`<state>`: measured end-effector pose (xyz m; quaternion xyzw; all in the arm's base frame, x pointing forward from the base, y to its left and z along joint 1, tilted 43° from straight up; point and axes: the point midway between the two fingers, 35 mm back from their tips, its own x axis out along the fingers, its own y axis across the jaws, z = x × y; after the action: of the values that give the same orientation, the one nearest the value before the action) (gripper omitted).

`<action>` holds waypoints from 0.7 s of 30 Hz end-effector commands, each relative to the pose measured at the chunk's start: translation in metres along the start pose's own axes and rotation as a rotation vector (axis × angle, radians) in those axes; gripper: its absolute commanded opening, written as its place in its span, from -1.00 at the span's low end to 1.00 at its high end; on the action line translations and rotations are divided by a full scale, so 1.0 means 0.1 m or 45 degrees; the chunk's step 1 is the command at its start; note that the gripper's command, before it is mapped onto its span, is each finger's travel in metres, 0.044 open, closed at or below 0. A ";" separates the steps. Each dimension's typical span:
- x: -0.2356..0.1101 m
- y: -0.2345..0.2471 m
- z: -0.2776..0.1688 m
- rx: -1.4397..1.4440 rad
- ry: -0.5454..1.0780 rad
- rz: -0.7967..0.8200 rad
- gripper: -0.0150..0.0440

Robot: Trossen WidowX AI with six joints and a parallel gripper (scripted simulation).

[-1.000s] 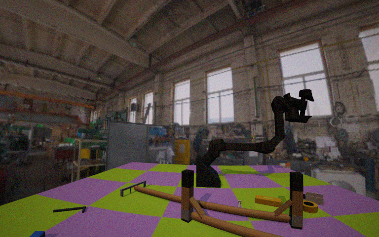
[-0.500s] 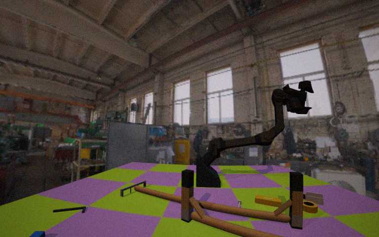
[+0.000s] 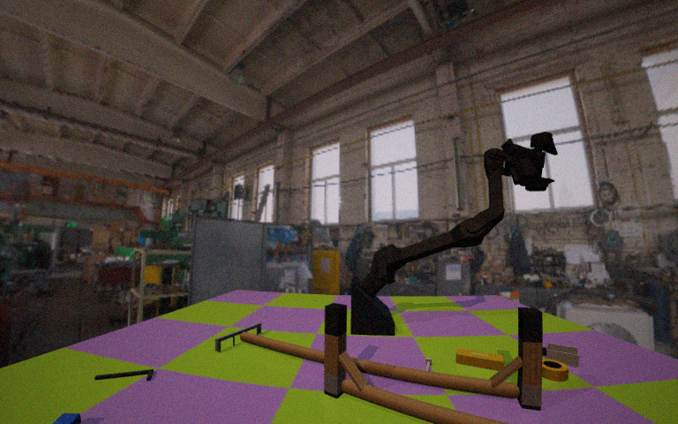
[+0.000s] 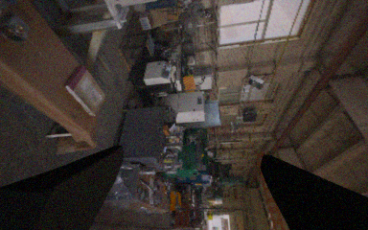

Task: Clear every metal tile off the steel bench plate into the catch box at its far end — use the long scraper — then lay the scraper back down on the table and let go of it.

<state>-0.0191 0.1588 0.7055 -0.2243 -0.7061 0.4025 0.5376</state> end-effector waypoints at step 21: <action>-0.26 -0.72 0.42 -0.341 0.020 -0.401 1.00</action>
<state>-0.0407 0.0960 0.7398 -0.1929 -0.7672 0.2536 0.5566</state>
